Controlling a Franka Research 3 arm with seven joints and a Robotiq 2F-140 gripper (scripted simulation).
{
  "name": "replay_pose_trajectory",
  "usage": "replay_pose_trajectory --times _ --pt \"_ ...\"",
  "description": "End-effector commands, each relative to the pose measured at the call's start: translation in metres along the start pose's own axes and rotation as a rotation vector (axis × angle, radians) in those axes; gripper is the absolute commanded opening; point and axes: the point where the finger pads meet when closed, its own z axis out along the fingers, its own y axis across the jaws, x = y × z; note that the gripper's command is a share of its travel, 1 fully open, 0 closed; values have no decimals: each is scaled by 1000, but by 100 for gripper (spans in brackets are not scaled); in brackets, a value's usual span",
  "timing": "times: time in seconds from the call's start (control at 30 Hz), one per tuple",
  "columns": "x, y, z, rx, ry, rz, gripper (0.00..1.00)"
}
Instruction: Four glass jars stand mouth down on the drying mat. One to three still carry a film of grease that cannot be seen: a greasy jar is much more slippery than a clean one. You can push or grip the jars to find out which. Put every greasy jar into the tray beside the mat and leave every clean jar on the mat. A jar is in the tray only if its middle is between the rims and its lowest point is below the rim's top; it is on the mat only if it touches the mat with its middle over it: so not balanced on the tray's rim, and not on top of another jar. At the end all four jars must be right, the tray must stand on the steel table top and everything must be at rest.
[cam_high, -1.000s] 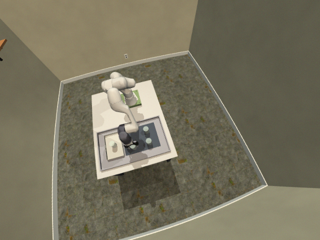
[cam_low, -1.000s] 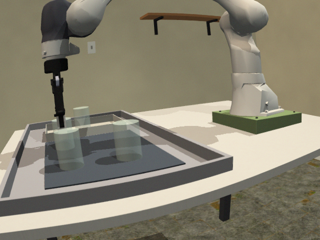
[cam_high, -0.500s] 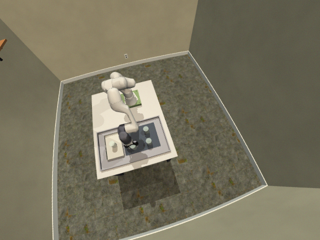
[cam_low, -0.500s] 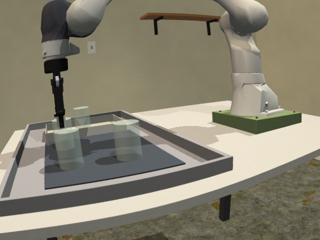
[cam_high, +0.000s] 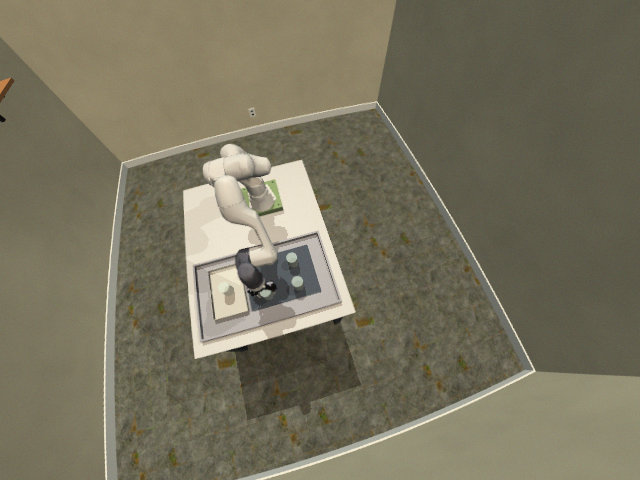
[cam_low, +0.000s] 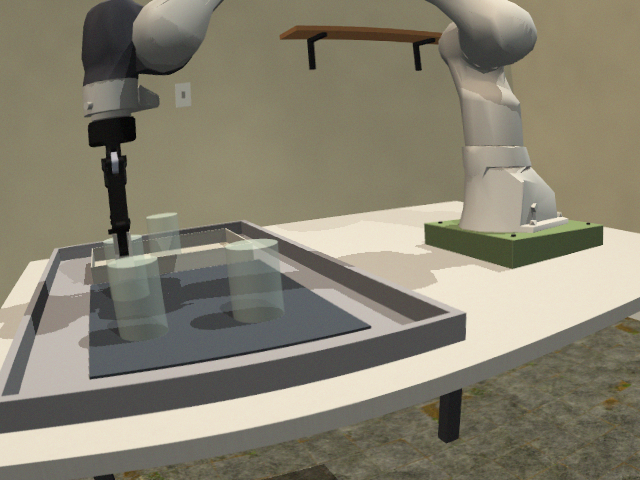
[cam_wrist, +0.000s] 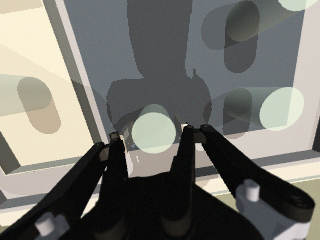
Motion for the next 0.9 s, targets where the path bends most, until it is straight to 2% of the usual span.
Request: replay_pose_trajectory --times 0.0,0.2,0.23,0.77,0.87 --pt "0 -1 1 3 0 2 51" --pt "0 -1 1 3 0 2 51" --pt "0 -1 1 3 0 2 48" --pt "0 -1 1 3 0 2 48" --pt "0 -1 1 3 0 2 45"
